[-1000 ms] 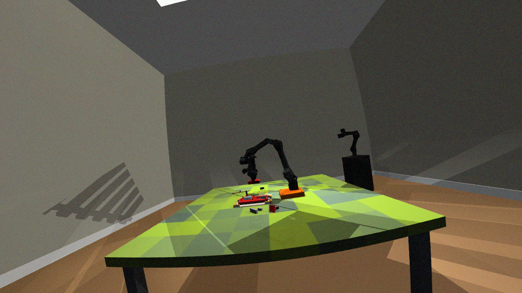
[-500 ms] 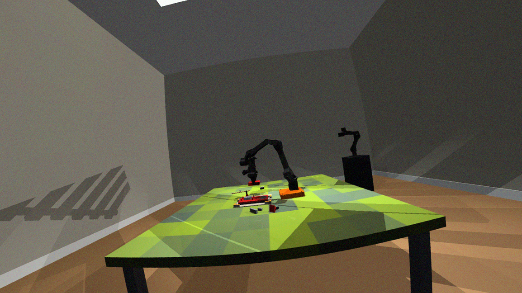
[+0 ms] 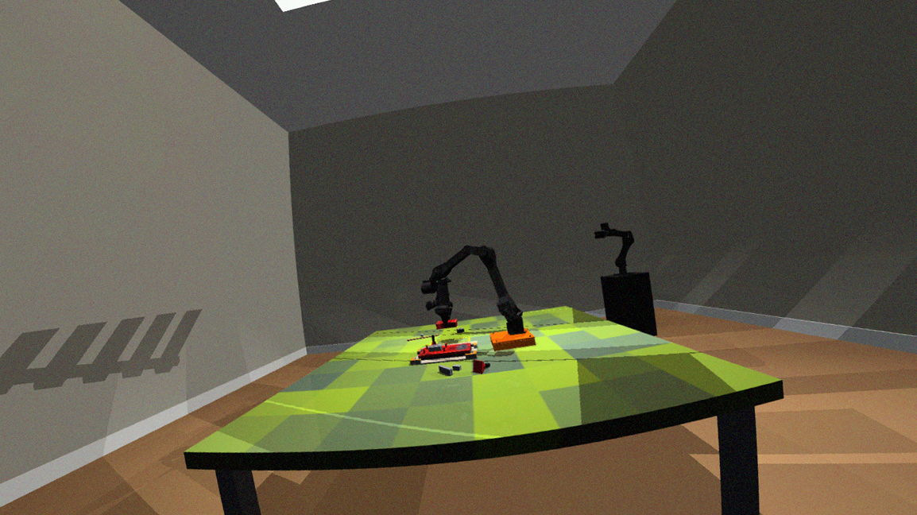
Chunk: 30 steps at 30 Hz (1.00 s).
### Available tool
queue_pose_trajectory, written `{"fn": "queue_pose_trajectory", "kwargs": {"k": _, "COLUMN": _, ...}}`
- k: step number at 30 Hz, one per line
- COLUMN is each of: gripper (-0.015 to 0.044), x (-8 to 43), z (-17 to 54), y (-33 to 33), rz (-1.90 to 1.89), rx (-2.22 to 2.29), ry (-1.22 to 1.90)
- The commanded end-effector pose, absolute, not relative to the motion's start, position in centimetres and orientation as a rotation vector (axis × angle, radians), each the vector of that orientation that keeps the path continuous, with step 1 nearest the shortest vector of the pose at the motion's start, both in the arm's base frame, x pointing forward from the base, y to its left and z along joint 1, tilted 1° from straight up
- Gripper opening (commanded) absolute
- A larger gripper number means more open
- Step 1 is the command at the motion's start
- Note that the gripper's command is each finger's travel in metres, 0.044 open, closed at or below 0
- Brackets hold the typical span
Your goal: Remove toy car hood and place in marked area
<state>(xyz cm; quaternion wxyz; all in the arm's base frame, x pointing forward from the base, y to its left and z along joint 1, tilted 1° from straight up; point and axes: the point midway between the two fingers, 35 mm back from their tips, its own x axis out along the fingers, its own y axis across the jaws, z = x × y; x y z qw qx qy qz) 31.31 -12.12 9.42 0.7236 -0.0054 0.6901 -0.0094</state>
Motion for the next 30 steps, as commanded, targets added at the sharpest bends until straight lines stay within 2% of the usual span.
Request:
{"fn": "queue_pose_trajectory", "kwargs": {"k": 1, "gripper": 0.0, "x": 31.2, "z": 8.9, "y": -12.0, "rz": -0.011, "rx": -0.011, "ry": 1.529}}
{"fn": "queue_pose_trajectory", "kwargs": {"k": 30, "gripper": 0.0, "x": 31.2, "z": 6.8, "y": -12.0, "rz": -0.011, "rx": -0.011, "ry": 1.529}}
